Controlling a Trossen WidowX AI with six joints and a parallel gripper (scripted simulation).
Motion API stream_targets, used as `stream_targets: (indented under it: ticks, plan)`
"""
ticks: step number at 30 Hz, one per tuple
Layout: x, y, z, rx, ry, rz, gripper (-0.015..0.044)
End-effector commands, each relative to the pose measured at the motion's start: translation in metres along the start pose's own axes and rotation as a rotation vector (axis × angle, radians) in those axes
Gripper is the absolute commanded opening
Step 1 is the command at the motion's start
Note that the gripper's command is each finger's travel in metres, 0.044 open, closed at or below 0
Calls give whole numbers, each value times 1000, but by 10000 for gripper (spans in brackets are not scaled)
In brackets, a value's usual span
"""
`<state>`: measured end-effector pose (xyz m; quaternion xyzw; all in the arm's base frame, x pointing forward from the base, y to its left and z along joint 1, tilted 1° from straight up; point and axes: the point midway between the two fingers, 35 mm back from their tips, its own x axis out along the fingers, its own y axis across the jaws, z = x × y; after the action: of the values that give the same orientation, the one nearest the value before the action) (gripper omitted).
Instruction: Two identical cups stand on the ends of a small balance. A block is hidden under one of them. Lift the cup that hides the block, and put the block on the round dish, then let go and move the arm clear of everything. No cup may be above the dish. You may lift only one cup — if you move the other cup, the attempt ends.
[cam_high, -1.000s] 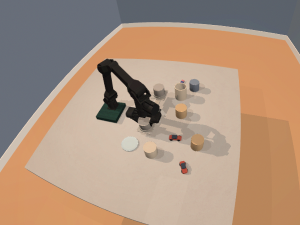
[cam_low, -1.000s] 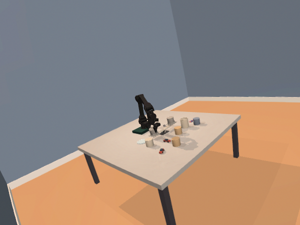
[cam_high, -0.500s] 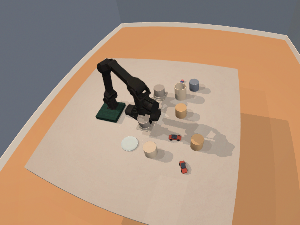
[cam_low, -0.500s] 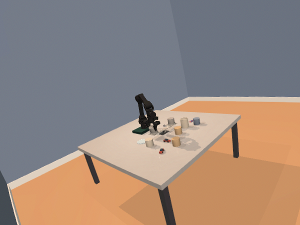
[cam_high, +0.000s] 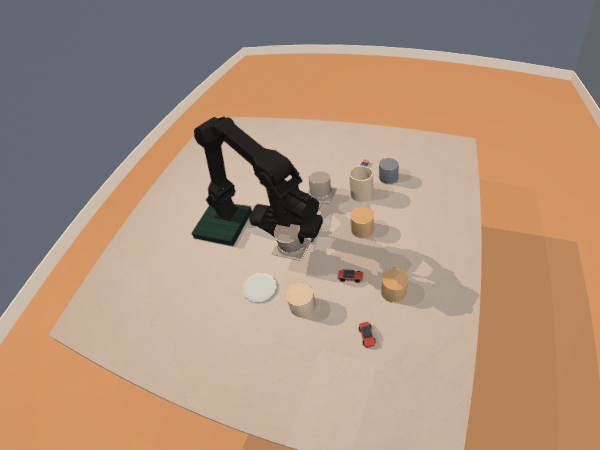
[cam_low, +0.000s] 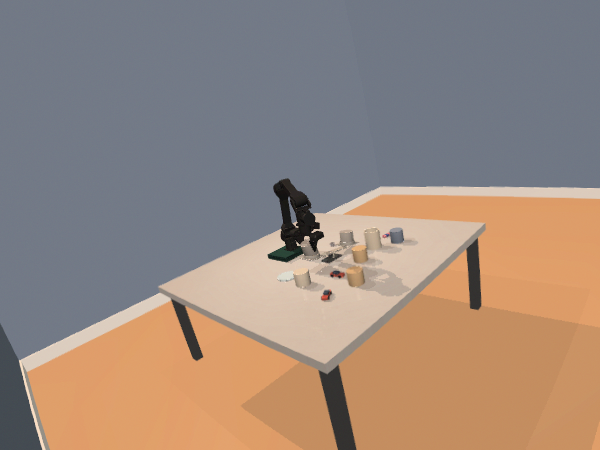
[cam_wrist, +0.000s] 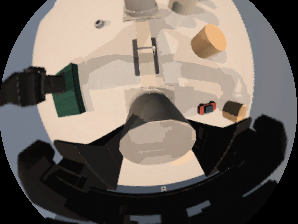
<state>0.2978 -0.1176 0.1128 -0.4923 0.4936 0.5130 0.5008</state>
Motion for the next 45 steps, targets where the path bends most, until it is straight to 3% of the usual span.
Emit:
stream_targets:
  ticks: [1,45]
  plan:
    - [-12,-4,-6,3,28,-29,0]
    - [-69,3,-2,3,28,-28,0]
